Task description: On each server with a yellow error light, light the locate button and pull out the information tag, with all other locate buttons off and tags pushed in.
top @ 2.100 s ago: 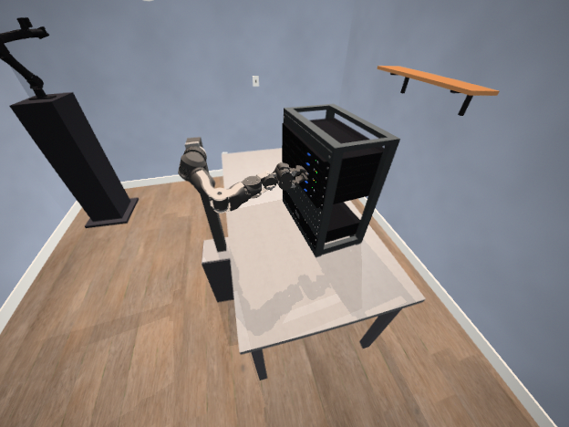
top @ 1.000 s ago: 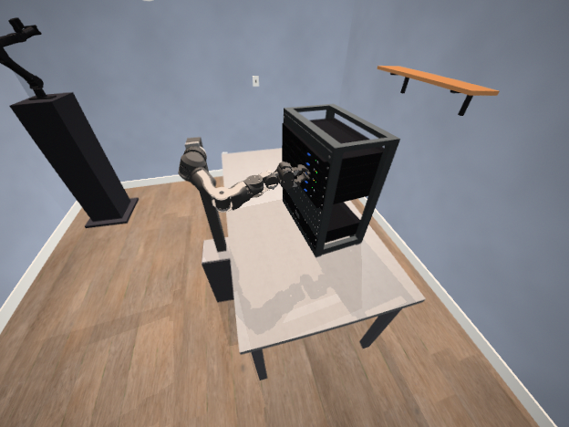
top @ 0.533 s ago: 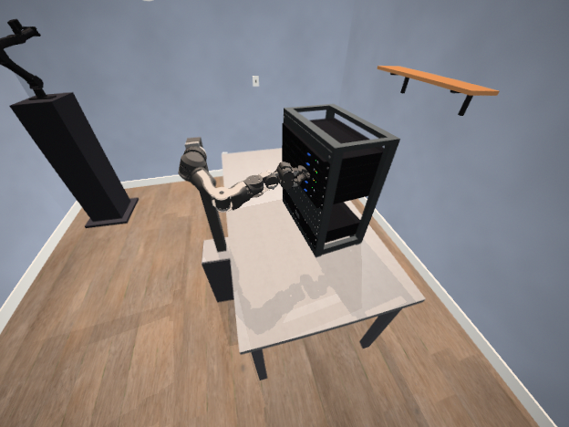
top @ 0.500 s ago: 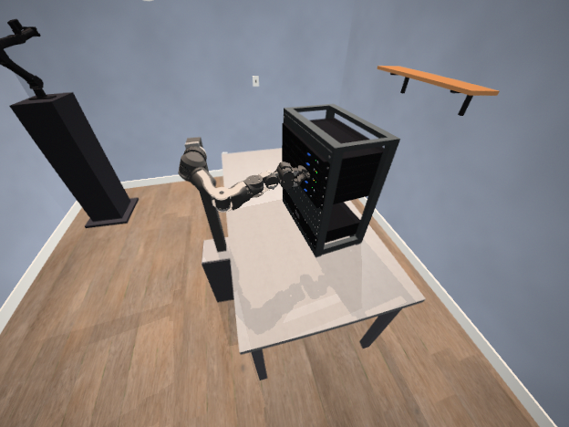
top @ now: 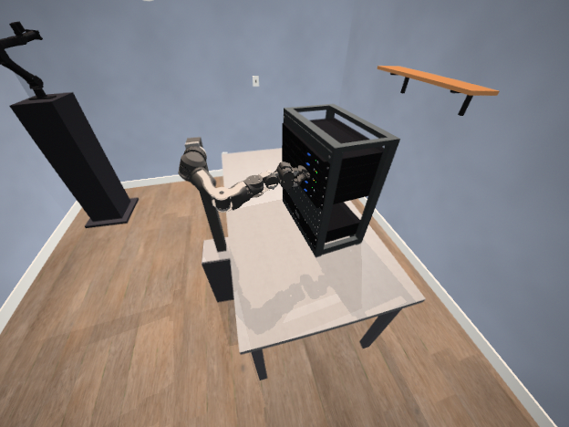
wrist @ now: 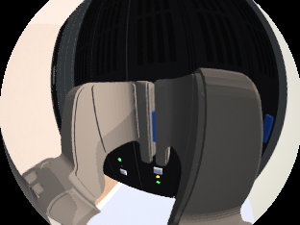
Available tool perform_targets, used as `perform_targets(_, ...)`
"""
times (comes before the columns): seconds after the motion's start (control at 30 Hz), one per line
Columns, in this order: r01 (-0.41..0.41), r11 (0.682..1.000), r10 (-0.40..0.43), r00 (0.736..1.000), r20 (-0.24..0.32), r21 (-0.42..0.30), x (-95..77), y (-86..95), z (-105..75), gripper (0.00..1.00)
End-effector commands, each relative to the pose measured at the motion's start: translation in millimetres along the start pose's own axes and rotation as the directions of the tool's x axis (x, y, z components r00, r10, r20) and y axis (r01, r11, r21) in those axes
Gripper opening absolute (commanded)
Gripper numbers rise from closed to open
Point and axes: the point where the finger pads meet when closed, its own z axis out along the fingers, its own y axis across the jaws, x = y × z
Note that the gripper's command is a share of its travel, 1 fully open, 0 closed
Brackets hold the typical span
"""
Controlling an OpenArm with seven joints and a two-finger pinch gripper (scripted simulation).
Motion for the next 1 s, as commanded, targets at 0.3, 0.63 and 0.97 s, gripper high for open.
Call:
perform_targets(0.3,0.002,1.0,-0.002,1.0,-0.003,-0.003,0.4,2.3,0.2,0.0)
perform_targets(0.63,0.002,1.0,-0.002,1.0,-0.005,-0.005,1.3,2.9,-4.8,0.0)
perform_targets(0.97,0.002,1.0,-0.002,1.0,-0.004,-0.004,0.8,2.6,-11.9,0.0)
